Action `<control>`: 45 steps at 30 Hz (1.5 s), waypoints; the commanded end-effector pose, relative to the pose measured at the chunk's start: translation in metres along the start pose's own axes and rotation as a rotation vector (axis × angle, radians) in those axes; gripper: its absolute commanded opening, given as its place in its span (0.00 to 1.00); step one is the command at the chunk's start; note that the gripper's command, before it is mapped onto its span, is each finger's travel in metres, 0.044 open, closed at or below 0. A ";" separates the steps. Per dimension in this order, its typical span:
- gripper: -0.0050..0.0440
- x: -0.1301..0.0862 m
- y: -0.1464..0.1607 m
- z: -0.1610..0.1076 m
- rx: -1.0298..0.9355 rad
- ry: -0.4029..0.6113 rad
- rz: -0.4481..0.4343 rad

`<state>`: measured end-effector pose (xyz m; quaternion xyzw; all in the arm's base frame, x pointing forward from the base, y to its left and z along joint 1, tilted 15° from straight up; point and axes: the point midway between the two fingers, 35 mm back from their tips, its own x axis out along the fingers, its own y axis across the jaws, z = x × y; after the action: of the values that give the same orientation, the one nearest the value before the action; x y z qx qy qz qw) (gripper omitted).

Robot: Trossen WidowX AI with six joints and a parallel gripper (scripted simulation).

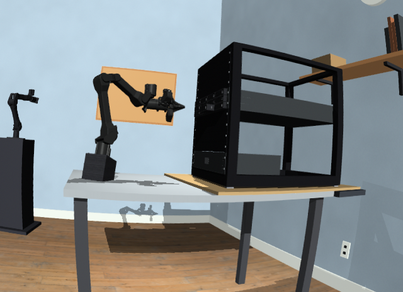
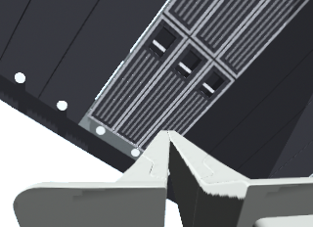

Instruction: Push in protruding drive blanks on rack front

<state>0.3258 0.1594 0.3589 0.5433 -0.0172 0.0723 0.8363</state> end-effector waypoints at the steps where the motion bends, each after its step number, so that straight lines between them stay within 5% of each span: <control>1: 0.00 -0.007 0.004 0.003 -0.105 -0.007 0.010; 45: 0.00 -0.040 0.003 0.002 -1.460 -0.012 0.004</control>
<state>0.2906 0.1573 0.3558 -0.1264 -0.0597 0.0450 0.9892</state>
